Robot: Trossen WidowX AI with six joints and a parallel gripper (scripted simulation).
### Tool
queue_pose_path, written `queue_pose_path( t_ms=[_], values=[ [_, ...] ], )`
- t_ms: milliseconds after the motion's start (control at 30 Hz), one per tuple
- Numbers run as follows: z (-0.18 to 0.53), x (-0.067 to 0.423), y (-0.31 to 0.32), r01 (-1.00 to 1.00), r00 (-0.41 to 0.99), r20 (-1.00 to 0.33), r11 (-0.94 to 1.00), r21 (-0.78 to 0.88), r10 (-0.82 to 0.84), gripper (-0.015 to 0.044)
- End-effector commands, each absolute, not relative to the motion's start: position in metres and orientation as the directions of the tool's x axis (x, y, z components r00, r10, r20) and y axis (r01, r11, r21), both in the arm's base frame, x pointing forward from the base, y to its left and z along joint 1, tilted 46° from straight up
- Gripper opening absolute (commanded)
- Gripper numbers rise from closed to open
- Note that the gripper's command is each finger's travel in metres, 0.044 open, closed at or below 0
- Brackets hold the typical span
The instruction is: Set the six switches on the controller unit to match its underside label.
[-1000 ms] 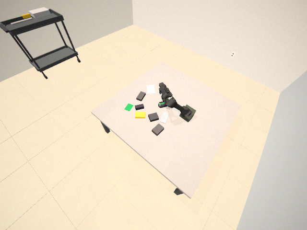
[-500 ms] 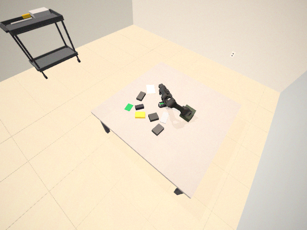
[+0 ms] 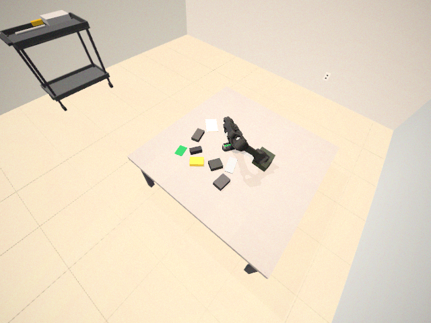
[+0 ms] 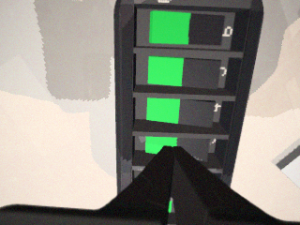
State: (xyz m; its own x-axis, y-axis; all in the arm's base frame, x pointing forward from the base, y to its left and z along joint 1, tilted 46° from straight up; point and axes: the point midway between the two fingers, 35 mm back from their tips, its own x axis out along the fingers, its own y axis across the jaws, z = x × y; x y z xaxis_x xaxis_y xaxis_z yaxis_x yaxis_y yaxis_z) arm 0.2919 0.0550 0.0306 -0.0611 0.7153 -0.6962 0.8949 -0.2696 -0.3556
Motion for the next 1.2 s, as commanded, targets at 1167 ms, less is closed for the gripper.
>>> queue_pose_path(
  t_ms=[1167],
  values=[
    [0.051, 0.284, 0.026, 0.899, -0.036, -0.702, -0.284, -0.333, 0.711, 0.0000]
  ],
)
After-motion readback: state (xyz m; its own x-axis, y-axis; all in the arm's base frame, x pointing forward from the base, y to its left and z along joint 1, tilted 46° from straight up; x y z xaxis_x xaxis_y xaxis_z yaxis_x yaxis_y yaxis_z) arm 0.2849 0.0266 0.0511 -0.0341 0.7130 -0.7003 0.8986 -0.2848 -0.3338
